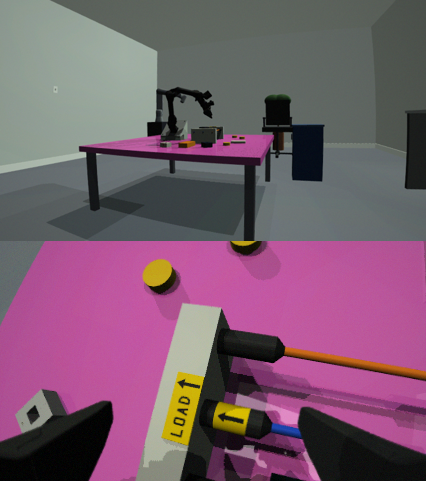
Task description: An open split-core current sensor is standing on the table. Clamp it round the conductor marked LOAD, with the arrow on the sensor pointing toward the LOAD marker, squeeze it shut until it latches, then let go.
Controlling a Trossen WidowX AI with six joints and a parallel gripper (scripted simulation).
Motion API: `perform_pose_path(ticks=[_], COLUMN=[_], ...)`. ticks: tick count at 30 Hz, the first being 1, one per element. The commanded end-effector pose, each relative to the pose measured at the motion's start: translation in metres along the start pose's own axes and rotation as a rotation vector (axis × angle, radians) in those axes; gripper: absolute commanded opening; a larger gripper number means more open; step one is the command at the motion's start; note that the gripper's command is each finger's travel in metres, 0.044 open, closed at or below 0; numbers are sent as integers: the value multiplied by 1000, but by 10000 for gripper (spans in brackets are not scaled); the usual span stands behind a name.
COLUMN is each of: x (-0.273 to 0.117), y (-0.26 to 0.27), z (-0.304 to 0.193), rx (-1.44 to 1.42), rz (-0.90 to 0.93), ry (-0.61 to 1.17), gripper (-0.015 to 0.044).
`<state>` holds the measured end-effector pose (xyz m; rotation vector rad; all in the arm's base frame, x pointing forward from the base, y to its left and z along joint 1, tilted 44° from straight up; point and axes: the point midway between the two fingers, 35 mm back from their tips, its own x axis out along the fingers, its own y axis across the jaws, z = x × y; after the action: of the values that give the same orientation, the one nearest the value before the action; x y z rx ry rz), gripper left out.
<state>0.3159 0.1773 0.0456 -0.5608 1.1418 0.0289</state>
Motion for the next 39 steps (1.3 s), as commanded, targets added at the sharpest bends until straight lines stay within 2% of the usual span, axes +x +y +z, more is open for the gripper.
perform_pose_path(ticks=[1,25,34,39], x=[13,12,-17,-25], y=[40,39,-84,-101], z=[-30,-32,-119,-138], rx=[-242,-247,-50,-15], rz=[-196,-205,-300,-314], ry=[161,172,480,536], gripper=[440,440,440,440])
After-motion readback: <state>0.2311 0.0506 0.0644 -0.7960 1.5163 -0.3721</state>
